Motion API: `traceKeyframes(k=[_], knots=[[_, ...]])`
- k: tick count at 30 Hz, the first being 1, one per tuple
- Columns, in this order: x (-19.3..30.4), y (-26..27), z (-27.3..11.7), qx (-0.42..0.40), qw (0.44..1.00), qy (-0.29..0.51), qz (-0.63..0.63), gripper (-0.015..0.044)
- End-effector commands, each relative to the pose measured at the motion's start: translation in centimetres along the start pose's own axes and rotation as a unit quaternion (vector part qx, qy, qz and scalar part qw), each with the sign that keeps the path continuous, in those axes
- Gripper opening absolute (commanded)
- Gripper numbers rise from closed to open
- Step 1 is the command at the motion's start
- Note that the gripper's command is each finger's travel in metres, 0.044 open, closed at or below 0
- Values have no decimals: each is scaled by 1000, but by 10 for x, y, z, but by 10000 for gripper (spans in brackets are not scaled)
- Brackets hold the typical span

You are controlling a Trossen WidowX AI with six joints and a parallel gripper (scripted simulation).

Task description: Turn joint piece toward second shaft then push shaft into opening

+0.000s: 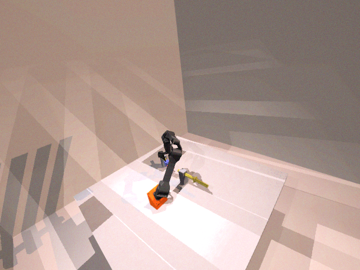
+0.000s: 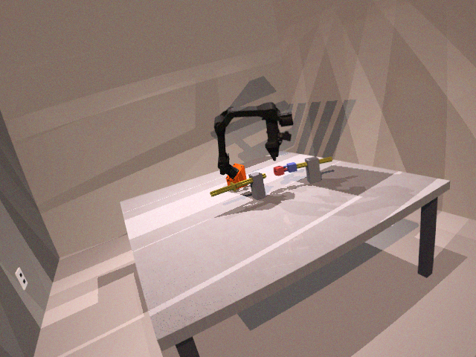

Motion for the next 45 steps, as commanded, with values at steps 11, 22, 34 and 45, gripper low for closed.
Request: traceKeyframes(k=[11, 22, 34, 45], knots=[[13, -8, -55, -45, 973, -26, 226, 440], [13, -7, -55, -42, 974, -27, 219, 440], [27, -64, -40, -55, 921, -19, 385, 125], [50, -117, -21, -59, 834, -8, 548, 0]])
Point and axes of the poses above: the point midway between the two fingers, 35 mm back from their tips, its own z axis out along the fingers, its own y axis across the jaws, x = y × z, the point moved 3 cm from there along -z, back along the fingers, and after that the axes turned 12 degrees about z, right-handed, at the moved point
